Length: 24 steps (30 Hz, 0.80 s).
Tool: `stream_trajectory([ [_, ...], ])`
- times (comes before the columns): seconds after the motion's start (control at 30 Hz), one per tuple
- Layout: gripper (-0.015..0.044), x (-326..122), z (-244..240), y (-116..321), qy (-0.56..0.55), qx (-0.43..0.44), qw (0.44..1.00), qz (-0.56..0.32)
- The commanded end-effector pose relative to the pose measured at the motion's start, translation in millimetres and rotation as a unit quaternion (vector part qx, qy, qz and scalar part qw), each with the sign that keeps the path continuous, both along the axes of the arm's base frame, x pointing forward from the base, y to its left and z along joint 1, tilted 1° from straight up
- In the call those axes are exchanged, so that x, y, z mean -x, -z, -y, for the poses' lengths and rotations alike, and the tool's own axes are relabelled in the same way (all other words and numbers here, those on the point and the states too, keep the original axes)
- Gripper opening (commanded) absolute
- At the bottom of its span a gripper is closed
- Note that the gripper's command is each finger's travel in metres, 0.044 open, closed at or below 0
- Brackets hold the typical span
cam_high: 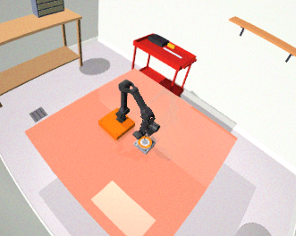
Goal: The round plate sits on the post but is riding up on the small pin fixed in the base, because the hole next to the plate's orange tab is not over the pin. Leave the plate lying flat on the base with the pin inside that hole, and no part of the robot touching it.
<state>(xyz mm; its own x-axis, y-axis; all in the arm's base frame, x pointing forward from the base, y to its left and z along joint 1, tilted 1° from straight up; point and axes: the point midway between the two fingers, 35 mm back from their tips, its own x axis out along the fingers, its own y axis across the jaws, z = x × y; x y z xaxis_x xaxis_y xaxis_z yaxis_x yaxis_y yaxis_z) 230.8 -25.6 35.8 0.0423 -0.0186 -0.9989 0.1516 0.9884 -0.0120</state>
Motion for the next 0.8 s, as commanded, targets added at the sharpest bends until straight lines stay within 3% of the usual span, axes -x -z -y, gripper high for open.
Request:
stream_trajectory([
  [0.0, 0.0, -5.1, -5.2, 0.3, 0.001, -0.004, 1.0, 0.001],
  [0.77, 0.0, -27.5, -20.0, -4.1, 0.001, -0.004, 1.0, 0.001],
])
